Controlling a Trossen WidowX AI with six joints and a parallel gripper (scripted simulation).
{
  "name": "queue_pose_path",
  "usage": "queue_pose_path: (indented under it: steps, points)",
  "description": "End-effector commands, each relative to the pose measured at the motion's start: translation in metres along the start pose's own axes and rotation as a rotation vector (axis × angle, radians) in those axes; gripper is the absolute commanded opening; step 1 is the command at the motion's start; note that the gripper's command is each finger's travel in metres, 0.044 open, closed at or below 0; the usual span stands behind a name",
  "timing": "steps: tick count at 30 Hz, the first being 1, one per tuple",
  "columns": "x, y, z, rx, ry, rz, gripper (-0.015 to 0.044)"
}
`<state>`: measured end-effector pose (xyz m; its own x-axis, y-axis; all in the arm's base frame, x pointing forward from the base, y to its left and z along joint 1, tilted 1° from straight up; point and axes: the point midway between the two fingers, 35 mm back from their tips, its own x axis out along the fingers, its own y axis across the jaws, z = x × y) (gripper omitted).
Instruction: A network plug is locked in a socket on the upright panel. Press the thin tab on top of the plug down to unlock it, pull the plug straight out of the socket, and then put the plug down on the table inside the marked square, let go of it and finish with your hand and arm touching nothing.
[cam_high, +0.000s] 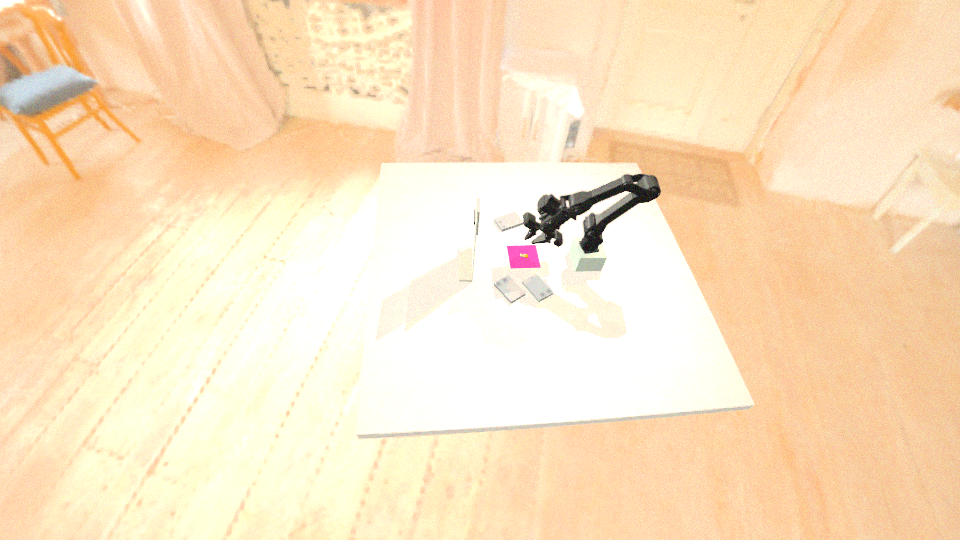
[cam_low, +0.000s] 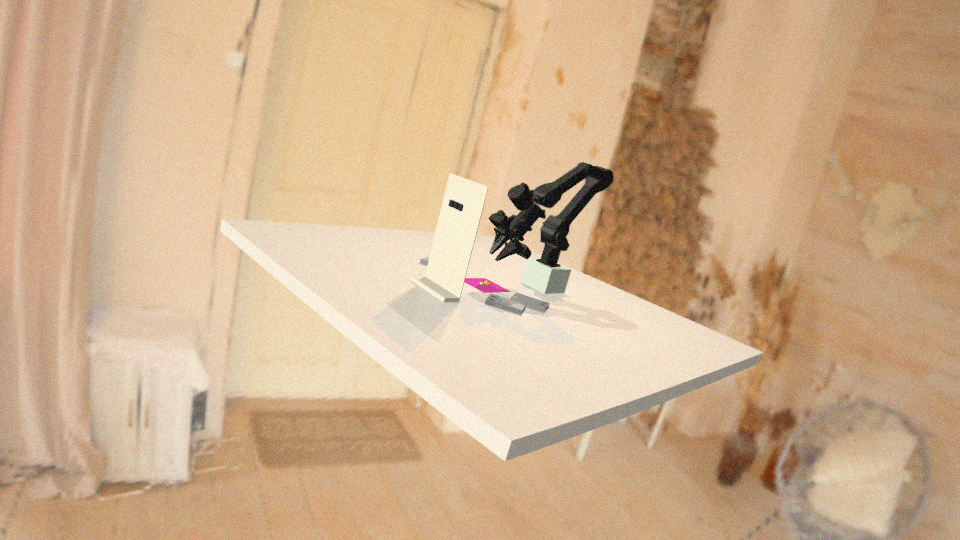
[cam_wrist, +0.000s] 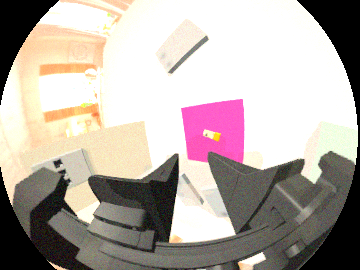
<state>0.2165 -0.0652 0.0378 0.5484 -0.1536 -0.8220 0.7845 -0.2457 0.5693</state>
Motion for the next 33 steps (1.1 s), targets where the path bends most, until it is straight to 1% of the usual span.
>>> queue_pose_path:
  steps: [1,23,24,33]
  points:
    - [-0.005,0.006,-0.001,-0.006,0.004,0.012,0.0156]
    - [-0.031,0.013,-0.001,-0.005,0.004,0.011,0.0156]
    - [-0.027,0.009,0.000,0.000,0.000,-0.001,0.0156]
    - [-0.046,0.027,0.000,-0.001,0.001,0.003,0.0156]
